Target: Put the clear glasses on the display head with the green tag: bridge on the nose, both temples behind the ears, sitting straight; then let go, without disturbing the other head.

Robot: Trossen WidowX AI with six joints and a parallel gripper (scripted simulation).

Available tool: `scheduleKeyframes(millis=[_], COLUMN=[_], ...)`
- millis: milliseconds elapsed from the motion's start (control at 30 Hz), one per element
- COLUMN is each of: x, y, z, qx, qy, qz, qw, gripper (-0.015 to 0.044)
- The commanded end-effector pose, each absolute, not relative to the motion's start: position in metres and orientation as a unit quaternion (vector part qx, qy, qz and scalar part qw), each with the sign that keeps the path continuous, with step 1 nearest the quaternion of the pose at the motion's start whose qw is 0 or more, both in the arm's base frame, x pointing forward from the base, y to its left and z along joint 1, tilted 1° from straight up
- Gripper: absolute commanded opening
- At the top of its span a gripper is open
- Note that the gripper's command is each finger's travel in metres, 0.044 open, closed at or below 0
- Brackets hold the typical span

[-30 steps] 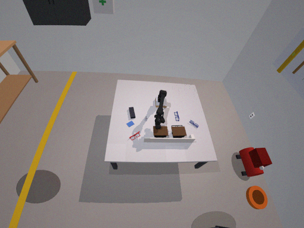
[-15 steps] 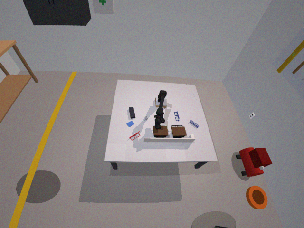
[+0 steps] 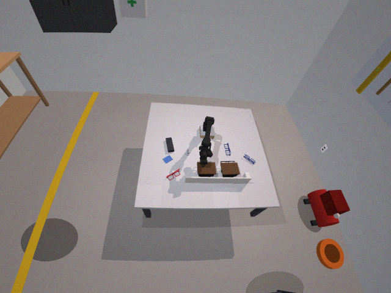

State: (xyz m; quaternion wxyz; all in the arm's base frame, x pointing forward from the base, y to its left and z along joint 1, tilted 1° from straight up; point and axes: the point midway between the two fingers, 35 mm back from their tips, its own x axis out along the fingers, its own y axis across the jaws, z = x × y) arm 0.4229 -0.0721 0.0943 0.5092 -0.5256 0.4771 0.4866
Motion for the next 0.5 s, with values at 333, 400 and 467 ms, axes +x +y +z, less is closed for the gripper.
scheduleKeyframes(millis=[333,400,467], x=[0.385,0.383,0.375], y=[-0.074,-0.074,-0.074], z=[0.103,0.104,0.107], qx=[-0.52,-0.52,-0.52], qy=[0.485,0.485,0.486], qz=[0.49,0.49,0.49], qw=[0.504,0.504,0.504], gripper=[0.0107,0.0107,0.0107])
